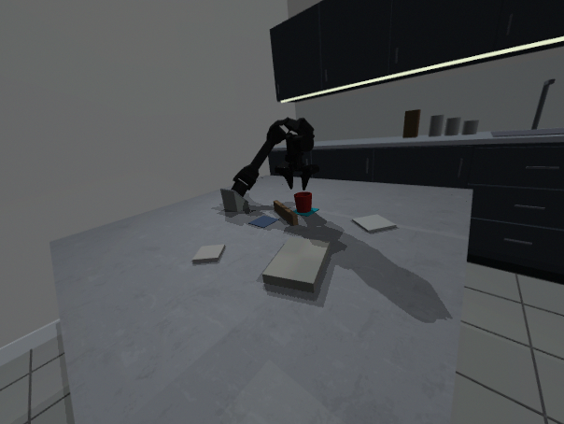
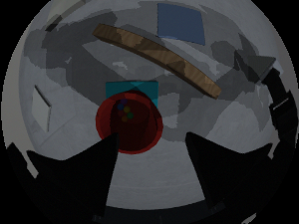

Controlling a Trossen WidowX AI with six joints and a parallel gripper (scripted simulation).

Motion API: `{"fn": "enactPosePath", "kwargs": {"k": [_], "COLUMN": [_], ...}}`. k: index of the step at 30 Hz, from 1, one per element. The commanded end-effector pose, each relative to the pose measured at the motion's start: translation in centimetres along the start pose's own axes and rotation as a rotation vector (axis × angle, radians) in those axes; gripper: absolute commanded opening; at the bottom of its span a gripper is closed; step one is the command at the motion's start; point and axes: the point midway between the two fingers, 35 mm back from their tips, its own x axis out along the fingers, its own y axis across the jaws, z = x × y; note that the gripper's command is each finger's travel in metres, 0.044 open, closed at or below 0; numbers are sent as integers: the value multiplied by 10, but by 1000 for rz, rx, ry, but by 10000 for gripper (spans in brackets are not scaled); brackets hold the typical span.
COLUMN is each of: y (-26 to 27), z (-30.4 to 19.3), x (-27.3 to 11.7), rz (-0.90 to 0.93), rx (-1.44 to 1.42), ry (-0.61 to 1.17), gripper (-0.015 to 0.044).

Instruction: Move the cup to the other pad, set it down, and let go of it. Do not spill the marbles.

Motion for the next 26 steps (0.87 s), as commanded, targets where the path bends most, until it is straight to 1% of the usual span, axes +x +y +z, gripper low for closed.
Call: {"fn": "enactPosePath", "kwargs": {"k": [1,3,17,26], "y": [0,0,0,0], "z": [0,0,0,0], "x": [-1,-6,-60,-59], "rz": [0,4,50,56], "rx": [1,2,22,24], "ry": [-1,-2,-20,-19], "gripper": [390,440,440,440]}}
